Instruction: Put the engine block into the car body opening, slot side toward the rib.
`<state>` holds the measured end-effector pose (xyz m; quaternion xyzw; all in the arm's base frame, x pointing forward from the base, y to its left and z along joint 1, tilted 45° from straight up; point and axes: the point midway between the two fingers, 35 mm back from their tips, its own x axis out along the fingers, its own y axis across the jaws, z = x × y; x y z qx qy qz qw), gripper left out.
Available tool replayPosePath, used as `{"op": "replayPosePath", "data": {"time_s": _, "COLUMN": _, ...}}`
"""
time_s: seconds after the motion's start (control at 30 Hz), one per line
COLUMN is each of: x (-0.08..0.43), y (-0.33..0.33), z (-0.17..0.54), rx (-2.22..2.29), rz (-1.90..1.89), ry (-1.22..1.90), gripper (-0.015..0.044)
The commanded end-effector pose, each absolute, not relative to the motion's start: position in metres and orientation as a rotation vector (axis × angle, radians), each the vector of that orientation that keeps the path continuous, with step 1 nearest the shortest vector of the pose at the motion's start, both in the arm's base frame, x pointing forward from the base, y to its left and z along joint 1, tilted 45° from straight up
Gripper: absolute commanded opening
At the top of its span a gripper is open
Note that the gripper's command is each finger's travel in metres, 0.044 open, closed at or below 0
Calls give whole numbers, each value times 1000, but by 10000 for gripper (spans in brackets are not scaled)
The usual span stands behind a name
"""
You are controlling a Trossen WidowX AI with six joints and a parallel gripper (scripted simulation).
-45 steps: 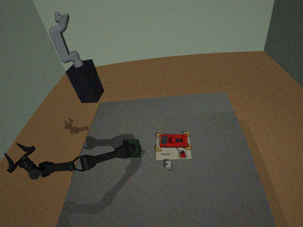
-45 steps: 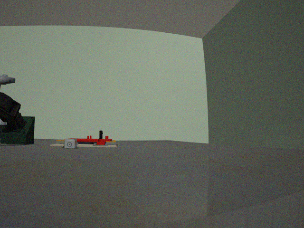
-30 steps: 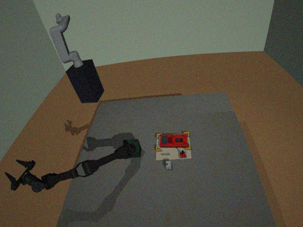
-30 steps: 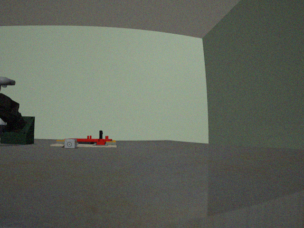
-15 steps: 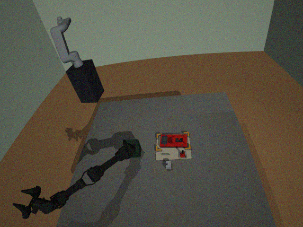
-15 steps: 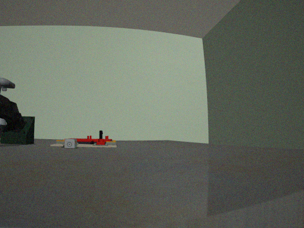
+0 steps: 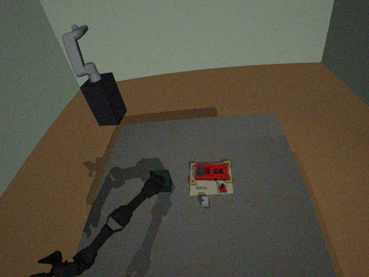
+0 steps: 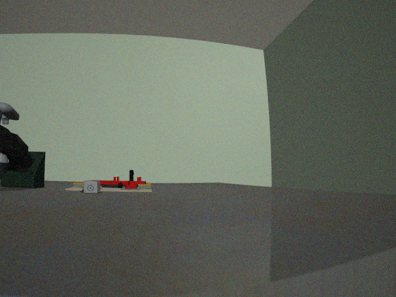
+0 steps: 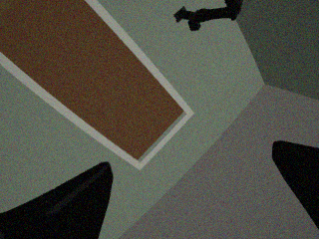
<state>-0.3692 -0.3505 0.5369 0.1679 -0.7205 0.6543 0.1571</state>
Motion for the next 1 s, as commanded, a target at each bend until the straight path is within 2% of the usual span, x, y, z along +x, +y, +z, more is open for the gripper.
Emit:
{"op": "replayPosePath", "data": {"time_s": 0.0, "x": -333, "y": -379, "z": 541, "rx": 626, "rz": 1982, "ry": -2040, "gripper": 440}}
{"op": "replayPosePath", "data": {"time_s": 0.47, "x": -194, "y": -451, "z": 550, "rx": 1120, "rz": 2373, "ry": -1911, "gripper": 440}}
{"op": "replayPosePath", "data": {"time_s": 0.97, "x": -34, "y": -478, "z": 548, "rx": 1629, "rz": 2791, "ry": -1711, "gripper": 440}}
